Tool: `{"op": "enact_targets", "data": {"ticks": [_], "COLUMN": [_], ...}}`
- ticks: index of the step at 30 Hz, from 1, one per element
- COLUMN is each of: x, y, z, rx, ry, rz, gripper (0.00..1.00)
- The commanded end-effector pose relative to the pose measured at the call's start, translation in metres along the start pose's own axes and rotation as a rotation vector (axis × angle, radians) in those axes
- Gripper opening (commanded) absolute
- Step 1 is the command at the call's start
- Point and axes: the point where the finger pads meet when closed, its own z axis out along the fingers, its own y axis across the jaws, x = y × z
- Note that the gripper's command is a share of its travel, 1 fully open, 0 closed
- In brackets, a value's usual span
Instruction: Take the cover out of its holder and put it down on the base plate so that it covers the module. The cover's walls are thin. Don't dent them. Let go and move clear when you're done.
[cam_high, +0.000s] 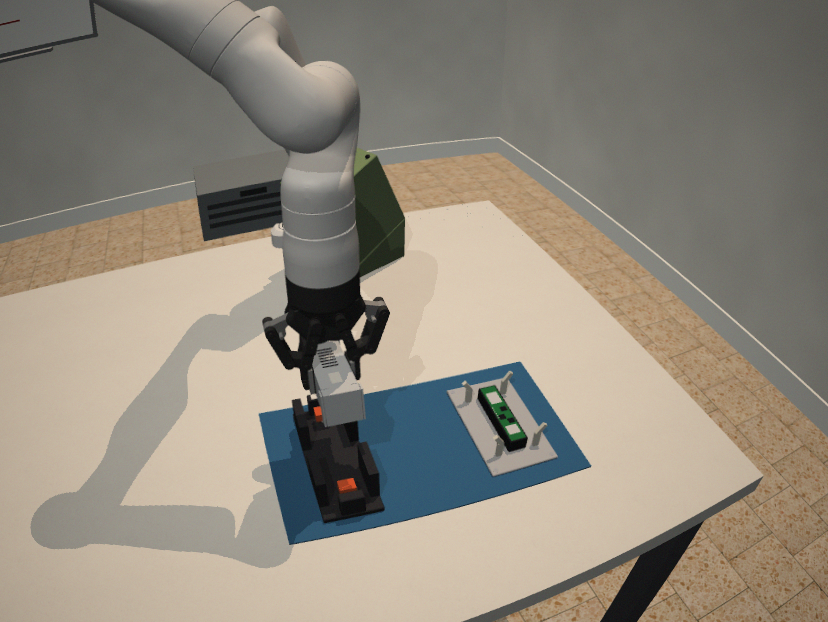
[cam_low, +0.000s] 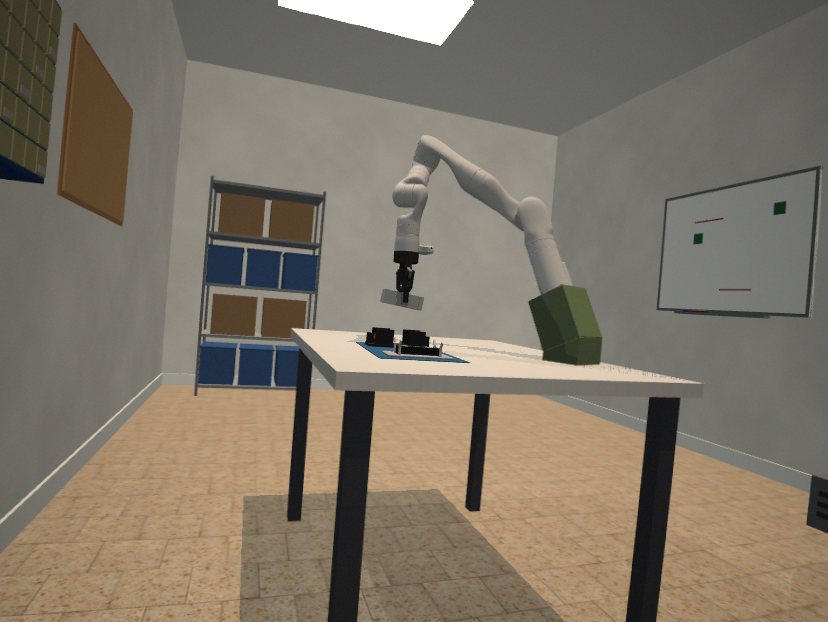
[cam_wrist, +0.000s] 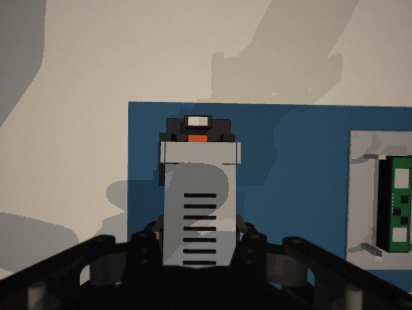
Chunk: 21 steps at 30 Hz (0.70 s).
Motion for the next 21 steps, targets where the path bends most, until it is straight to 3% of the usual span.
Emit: {"op": "enact_targets", "data": {"ticks": [1,21], "x": [-0.0028,-0.0022], "y": [-0.0021,-0.0014], "z": [-0.0036,-0.0029], "rx": [0.003,0.002], "ry": [-0.009,-0.007], "rz": [0.003,0.002], "gripper": [0.0,0.01]}}
